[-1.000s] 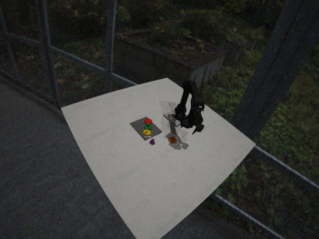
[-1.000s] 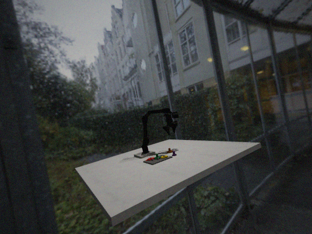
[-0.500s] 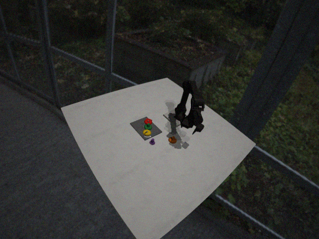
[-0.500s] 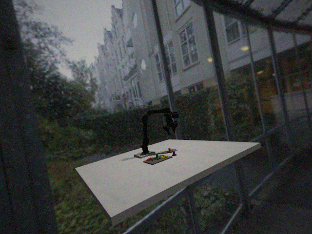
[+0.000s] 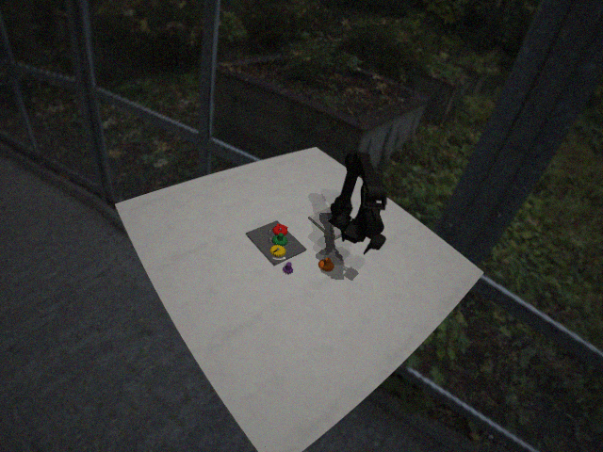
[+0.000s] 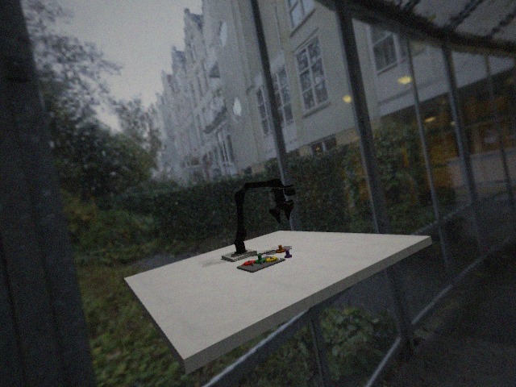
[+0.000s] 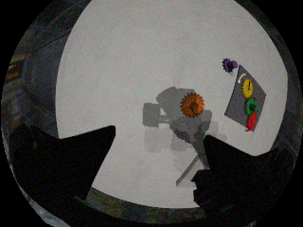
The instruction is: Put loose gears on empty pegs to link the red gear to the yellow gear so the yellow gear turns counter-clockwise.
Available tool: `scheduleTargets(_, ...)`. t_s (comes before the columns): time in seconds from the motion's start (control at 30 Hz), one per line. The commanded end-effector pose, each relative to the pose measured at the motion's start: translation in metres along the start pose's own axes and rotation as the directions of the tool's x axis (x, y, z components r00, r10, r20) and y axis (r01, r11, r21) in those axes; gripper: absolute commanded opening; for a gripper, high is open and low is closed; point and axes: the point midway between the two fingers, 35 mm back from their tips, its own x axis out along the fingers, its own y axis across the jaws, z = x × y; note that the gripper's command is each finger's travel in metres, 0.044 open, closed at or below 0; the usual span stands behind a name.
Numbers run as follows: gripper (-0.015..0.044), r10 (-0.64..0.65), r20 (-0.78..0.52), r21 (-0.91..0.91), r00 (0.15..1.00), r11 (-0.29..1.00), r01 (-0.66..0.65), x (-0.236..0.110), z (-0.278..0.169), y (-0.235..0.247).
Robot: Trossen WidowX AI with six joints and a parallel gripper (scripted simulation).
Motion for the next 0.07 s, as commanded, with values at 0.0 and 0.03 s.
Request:
scheduleTargets(0.0, 0.0440, 0.000, -0.001, 0.006, 1.000, 1.000, 0.000, -0.0003, -0.0003, -0.0001)
scheduleTargets(0.03, 0.0440, 0.000, -0.001, 0.006, 1.000, 1.000, 0.000, -0.0003, -0.0003, -0.0001)
